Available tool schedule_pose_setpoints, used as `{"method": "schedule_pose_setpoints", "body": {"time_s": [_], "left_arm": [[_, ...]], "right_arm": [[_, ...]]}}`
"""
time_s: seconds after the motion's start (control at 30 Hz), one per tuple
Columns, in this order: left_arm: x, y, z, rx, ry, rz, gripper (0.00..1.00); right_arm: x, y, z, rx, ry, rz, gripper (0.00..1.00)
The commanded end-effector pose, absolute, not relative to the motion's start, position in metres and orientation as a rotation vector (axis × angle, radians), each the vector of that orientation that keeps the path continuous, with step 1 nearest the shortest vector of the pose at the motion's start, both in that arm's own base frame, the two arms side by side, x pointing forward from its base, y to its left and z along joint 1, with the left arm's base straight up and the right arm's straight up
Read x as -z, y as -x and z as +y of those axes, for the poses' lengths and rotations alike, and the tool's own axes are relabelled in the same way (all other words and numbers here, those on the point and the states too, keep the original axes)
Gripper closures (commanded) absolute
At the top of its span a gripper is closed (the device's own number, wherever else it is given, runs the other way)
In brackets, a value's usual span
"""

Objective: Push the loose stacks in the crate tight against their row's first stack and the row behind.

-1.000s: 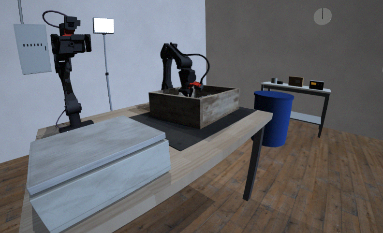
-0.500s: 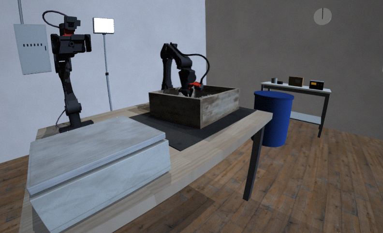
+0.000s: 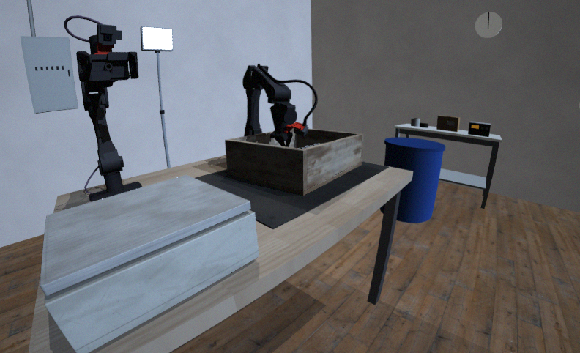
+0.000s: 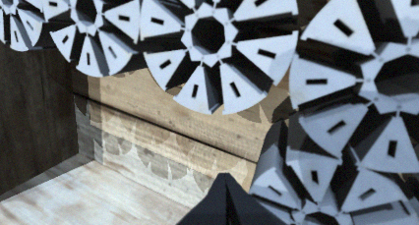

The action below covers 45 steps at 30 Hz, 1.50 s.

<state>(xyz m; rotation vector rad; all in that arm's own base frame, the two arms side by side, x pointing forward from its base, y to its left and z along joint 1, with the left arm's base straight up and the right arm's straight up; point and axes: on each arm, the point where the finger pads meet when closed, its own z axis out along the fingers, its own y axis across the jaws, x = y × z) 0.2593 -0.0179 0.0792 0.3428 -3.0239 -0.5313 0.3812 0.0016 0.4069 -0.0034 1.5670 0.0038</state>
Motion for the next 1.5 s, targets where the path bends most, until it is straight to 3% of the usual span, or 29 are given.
{"method": "schedule_pose_setpoints", "body": {"time_s": [0.0, 0.47, 1.07, 1.3, 1.47], "left_arm": [[-0.099, -0.27, -0.019, 0.537, -0.354, -3.084, 0.99], [-0.15, -0.262, -0.017, 0.541, -0.349, -3.071, 0.99], [-0.129, -0.276, -0.019, 0.447, -0.374, -3.162, 0.99], [-0.175, -0.362, -0.034, 0.13, -0.337, -3.611, 0.99], [-0.209, -0.384, -0.033, -0.014, -0.291, -3.85, 0.99]], "right_arm": [[-0.44, -0.378, 0.001, -0.008, -0.01, 1.491, 0.0], [-0.44, -0.378, 0.001, -0.008, -0.01, 1.491, 0.0], [-0.438, -0.378, 0.001, -0.008, -0.01, 1.496, 0.0], [-0.432, -0.378, 0.003, -0.009, -0.007, 1.513, 0.0], [-0.438, -0.377, 0.004, -0.011, -0.004, 1.501, 0.0]]}}
